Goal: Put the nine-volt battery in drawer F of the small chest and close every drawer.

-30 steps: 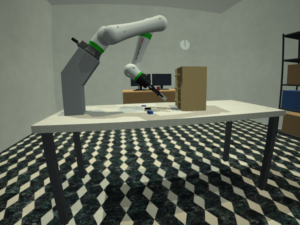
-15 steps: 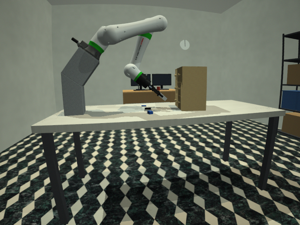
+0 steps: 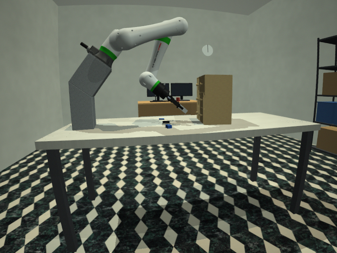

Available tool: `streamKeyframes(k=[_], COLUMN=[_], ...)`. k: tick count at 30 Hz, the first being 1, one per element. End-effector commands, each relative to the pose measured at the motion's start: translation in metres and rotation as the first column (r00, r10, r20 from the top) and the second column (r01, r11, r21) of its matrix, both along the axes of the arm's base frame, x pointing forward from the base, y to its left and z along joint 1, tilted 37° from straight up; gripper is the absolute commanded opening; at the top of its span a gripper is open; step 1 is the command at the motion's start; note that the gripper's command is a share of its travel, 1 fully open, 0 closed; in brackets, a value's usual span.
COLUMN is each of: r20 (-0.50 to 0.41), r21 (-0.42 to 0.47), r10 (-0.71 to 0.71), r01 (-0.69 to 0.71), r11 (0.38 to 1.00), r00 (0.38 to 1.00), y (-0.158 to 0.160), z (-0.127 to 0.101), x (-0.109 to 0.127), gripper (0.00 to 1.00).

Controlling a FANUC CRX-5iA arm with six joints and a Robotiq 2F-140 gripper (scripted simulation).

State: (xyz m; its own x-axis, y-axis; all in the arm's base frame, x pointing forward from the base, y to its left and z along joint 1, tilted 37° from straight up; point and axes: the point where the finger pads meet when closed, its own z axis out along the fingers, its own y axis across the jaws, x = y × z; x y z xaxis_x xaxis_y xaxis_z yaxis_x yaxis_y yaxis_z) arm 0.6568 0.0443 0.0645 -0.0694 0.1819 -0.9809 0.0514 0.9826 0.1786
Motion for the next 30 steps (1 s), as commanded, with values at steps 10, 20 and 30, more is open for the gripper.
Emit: streamKeyframes(k=[10, 20, 30], r20=[0.000, 0.000, 0.000], r21=[0.000, 0.000, 0.000], r10=[0.000, 0.000, 0.000], r01=[0.000, 0.000, 0.000], r11=[1.000, 1.000, 1.000], r00=[1.000, 1.000, 1.000], y=[0.000, 0.000, -0.002], z=[0.000, 0.000, 0.017], x=[0.000, 0.000, -0.013], gripper=[1.00, 1.00, 1.00])
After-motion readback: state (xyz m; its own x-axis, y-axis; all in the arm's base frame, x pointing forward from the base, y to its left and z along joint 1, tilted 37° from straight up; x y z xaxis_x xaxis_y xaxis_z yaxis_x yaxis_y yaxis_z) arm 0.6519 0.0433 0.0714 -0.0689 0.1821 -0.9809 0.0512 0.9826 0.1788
